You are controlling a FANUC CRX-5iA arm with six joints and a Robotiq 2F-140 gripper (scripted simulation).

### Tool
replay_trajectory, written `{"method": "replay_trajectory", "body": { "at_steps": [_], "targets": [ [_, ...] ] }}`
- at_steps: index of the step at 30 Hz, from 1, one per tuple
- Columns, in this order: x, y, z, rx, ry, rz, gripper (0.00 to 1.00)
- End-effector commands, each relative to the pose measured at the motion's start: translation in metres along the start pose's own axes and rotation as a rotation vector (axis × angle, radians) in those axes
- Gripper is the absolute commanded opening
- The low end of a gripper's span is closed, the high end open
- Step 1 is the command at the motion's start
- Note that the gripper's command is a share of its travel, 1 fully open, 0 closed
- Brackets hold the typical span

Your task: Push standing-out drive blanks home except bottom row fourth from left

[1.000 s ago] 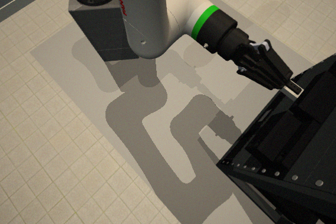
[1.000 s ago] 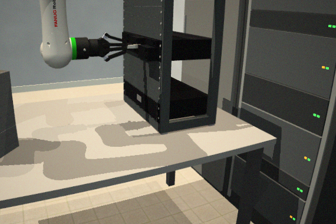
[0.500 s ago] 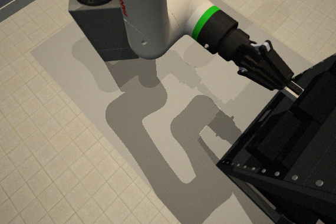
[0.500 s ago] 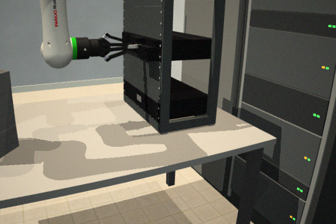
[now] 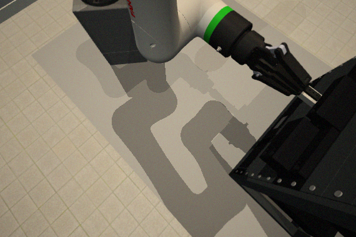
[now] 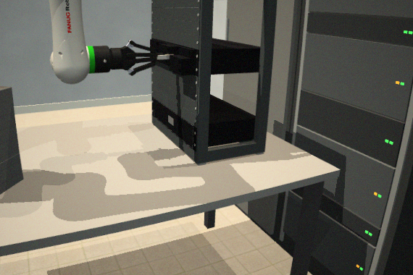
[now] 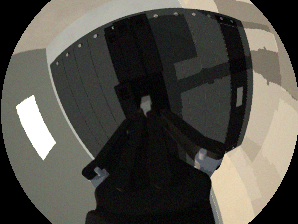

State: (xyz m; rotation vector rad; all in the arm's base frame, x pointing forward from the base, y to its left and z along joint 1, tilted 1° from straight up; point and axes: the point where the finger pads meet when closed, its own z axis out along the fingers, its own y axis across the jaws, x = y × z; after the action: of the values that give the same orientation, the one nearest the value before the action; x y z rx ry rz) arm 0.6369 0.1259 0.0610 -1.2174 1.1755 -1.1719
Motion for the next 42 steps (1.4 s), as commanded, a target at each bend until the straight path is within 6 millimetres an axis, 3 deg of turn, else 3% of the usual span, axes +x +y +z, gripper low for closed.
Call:
{"method": "replay_trajectory", "body": {
  "at_steps": [1,28,35,37,42],
  "targets": [
    [0.0,0.0,0.001,0.001,-0.001,0.0,0.0],
    [0.0,0.0,-0.001,0.001,-0.001,0.0,0.0],
    [0.0,0.0,-0.03,0.001,-0.001,0.0,0.0],
    [0.0,0.0,-0.03,0.001,-0.001,0.0,0.0],
    [0.0,0.0,-0.061,0.001,-0.001,0.0,0.0]
  ]
}}
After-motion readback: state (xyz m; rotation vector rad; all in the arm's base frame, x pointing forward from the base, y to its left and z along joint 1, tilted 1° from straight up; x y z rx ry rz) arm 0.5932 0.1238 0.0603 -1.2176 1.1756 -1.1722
